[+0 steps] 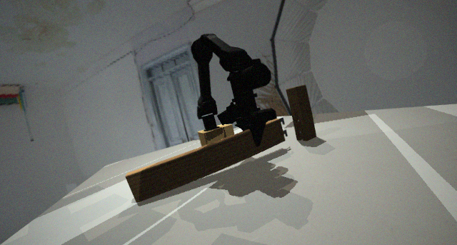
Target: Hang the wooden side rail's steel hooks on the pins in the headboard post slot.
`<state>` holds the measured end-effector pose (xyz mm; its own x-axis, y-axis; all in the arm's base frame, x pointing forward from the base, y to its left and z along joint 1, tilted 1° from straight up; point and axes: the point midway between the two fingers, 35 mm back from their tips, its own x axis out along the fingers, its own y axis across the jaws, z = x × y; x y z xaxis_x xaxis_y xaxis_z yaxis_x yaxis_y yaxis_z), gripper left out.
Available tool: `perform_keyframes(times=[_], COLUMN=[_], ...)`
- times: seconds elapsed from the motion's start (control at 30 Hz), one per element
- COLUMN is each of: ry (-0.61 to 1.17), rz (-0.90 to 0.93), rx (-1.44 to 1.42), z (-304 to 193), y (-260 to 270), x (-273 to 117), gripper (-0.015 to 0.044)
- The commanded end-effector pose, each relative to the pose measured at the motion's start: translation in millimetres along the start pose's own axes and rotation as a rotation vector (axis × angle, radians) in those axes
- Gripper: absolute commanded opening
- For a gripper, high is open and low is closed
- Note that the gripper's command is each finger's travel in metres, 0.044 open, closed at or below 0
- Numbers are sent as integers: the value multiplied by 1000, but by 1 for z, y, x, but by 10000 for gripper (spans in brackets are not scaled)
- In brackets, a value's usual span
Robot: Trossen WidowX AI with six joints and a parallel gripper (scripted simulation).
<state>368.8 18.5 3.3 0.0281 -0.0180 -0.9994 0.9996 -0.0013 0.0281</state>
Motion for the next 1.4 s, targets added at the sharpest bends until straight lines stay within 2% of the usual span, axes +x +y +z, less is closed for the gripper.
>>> perform_keyframes(times=[0.0,1.37], ry=[-1,0], rz=[12,12], rx=[-1,-1], z=[-1,-6], y=[4,6], x=[-2,-1], gripper=[0,0])
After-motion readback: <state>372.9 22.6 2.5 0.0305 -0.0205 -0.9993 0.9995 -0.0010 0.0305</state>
